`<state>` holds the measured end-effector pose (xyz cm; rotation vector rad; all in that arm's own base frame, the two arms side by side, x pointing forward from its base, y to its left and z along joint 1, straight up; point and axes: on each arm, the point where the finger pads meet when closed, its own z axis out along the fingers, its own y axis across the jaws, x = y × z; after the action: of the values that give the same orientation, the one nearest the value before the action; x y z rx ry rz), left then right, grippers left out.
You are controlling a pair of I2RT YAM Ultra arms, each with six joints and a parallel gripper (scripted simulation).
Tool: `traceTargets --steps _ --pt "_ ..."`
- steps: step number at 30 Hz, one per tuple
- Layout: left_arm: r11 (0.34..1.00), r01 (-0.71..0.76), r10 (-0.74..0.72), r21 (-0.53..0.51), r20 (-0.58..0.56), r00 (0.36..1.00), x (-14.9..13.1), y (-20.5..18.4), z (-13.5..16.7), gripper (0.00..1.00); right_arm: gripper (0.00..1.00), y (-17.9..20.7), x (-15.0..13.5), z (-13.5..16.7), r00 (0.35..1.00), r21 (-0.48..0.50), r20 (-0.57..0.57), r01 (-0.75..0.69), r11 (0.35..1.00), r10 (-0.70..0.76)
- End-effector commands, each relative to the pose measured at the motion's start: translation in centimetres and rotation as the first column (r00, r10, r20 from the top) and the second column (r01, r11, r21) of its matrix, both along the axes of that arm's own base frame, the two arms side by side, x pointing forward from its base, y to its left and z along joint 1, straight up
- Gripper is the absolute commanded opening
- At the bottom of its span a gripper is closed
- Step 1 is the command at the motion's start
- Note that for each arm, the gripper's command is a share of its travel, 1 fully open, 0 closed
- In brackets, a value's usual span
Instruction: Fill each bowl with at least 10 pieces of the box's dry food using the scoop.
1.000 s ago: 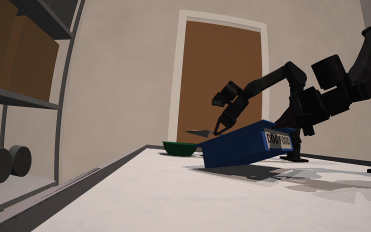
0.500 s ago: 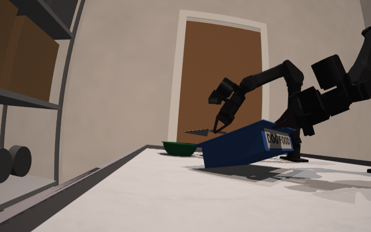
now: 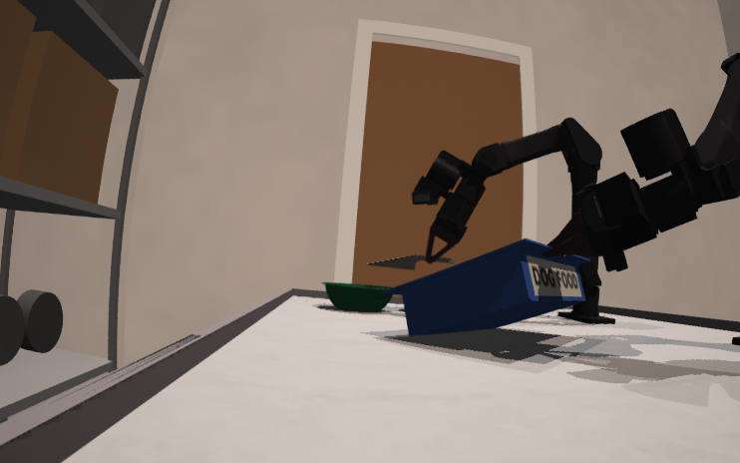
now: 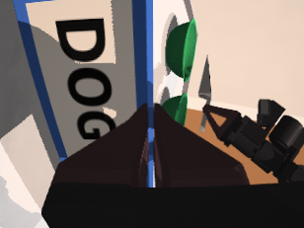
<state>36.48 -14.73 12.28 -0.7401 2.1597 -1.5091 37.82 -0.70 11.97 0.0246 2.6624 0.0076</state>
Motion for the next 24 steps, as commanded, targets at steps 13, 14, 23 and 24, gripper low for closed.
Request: traceTargets --steps 13,14,23,24 --pt "0.998 0.064 -0.063 -0.006 0.14 0.988 0.6 -1.2 3.9 0.0 0.0 0.2 1.4 2.1 0.998 -0.003 0.055 -0.002 1.0 0.002" --pt "0.998 0.064 -0.063 -0.006 0.14 0.988 0.6 -1.2 3.9 0.0 0.0 0.2 1.6 2.2 0.998 -0.003 0.065 -0.002 1.0 0.002" --pt "0.998 0.064 -0.063 -0.006 0.14 0.988 0.6 -1.2 3.9 0.0 0.0 0.0 1.0 1.7 0.999 -0.003 0.042 0.003 1.0 -0.003" --pt "0.998 0.064 -0.063 -0.006 0.14 0.988 0.6 -1.2 3.9 0.0 0.0 0.2 1.5 2.2 0.998 -0.004 0.062 -0.001 1.0 0.002"
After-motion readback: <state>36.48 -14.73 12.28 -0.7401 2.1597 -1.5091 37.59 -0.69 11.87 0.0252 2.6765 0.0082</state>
